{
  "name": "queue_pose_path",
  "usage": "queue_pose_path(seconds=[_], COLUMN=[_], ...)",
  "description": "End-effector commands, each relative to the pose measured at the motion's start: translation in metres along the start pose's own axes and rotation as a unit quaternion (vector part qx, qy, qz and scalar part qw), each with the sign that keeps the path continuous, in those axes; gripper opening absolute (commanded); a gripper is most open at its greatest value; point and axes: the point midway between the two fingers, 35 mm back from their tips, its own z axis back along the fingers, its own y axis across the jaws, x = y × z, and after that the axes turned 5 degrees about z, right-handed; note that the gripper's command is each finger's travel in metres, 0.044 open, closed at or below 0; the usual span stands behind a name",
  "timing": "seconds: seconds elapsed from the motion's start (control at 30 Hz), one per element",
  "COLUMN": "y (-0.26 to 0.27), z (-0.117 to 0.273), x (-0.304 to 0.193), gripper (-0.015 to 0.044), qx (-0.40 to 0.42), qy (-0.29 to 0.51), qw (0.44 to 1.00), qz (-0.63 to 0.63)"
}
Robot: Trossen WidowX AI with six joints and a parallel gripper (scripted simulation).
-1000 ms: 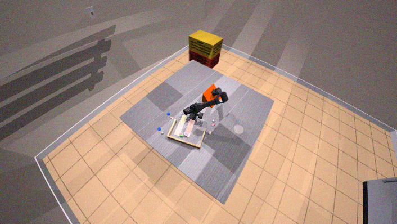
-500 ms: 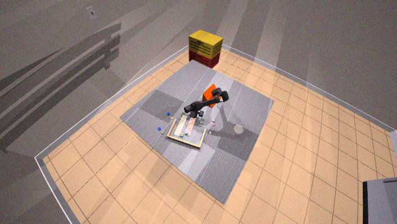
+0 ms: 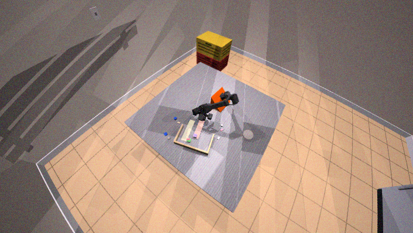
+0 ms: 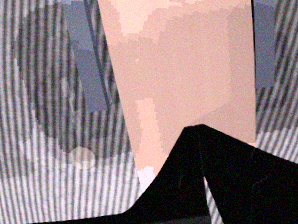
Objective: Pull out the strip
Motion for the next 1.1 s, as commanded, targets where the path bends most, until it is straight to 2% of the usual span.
queue_pose_path(seconds=[0.0,1.07], y=[0.002,0.007], z=[-0.005,-0.004], x=[-0.015,-0.064], gripper=[0.0000,0.0000], qx=[0.002,0.002], qy=[0.013,0.014], qw=[1.000,1.000], qz=[-0.003,-0.004])
